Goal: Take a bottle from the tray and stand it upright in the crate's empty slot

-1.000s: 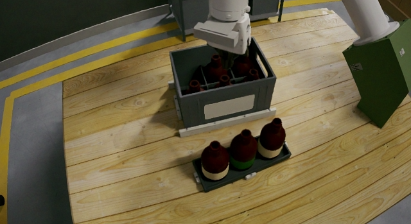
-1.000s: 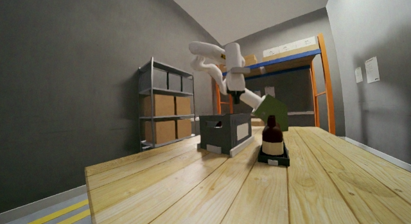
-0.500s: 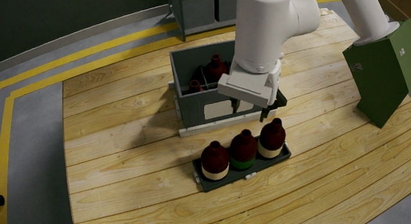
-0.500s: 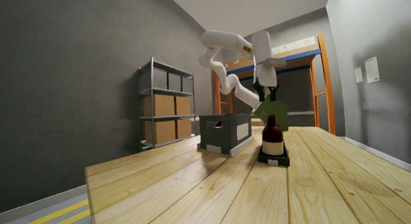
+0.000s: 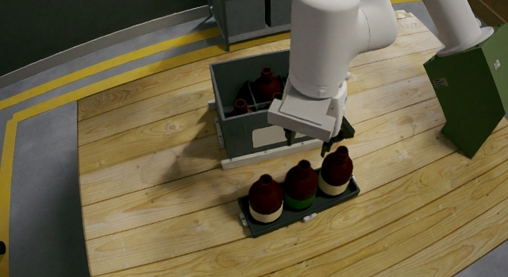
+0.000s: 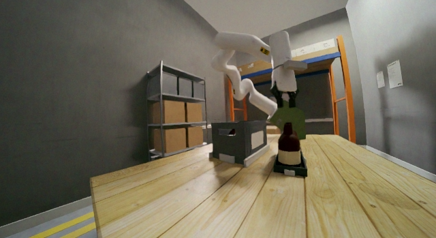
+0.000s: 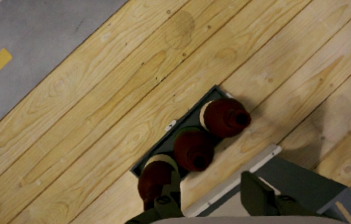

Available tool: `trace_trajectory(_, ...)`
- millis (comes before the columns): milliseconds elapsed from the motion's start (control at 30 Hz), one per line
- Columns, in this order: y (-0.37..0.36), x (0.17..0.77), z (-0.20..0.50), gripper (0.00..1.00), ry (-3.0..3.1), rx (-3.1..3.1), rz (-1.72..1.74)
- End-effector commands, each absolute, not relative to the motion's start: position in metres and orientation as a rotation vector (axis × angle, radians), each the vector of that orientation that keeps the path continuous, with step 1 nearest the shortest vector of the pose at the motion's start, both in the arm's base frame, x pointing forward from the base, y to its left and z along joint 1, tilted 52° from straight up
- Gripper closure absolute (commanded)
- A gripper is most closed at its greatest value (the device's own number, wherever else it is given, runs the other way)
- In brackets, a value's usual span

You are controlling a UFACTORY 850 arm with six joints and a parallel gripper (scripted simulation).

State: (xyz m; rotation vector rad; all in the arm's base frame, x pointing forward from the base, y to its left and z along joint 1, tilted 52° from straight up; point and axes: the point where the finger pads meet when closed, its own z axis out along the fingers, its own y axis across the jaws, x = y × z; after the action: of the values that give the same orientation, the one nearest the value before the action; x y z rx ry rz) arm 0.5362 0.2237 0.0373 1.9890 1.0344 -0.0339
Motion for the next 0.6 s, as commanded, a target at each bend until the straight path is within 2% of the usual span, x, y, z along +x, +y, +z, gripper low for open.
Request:
trace_trajectory(0,0.2247,0.5365,0.0377,0.35,1.035,1.989,-0.032)
trace_trajectory(567,0.2228,0.5375,0.0360,0.35,1.035,1.989,-0.032)
